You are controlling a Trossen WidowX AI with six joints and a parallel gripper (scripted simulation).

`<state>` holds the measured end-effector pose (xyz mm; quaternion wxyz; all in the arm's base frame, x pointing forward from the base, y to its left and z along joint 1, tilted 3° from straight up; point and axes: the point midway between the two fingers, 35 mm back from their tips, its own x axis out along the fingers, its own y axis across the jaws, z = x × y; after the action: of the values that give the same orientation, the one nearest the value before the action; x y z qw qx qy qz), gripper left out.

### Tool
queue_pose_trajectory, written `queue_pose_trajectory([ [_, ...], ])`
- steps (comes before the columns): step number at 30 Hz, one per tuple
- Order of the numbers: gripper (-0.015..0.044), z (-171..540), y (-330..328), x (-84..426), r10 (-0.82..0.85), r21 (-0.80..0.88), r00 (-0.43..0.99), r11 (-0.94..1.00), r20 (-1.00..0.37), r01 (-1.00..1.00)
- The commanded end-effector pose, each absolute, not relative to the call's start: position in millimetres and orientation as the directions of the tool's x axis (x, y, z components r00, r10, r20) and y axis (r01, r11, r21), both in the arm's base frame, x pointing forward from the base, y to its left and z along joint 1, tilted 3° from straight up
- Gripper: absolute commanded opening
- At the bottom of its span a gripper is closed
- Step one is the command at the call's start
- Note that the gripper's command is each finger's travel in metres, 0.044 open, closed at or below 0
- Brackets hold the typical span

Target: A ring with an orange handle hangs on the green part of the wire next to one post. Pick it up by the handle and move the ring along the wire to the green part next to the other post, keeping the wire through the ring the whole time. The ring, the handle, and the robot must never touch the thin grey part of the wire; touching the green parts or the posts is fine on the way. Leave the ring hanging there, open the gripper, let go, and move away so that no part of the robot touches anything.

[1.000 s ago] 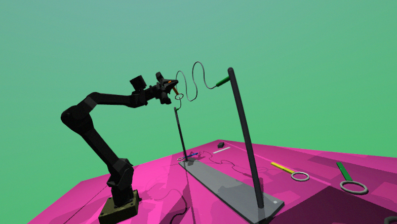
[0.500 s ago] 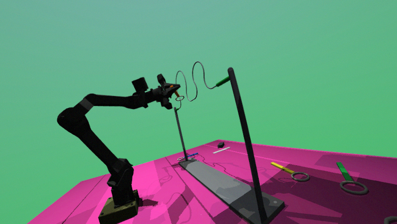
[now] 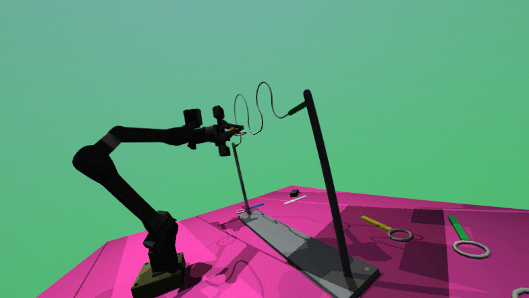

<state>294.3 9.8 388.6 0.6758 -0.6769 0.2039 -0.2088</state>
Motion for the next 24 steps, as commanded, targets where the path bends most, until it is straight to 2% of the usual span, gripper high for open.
queue_pose_trajectory([
  [1, -0.0150, 378.1, 8.3, 292.6, -0.556, -0.997, 0.831, 0.079, -0.028, 0.019],
  [12, -0.0150, 338.5, 12.2, 300.8, -0.479, -0.941, 0.867, 0.336, -0.139, 0.035],
  [24, -0.0150, 296.3, 31.1, 308.6, -0.375, -0.796, 0.895, 0.605, -0.241, 0.039],
])
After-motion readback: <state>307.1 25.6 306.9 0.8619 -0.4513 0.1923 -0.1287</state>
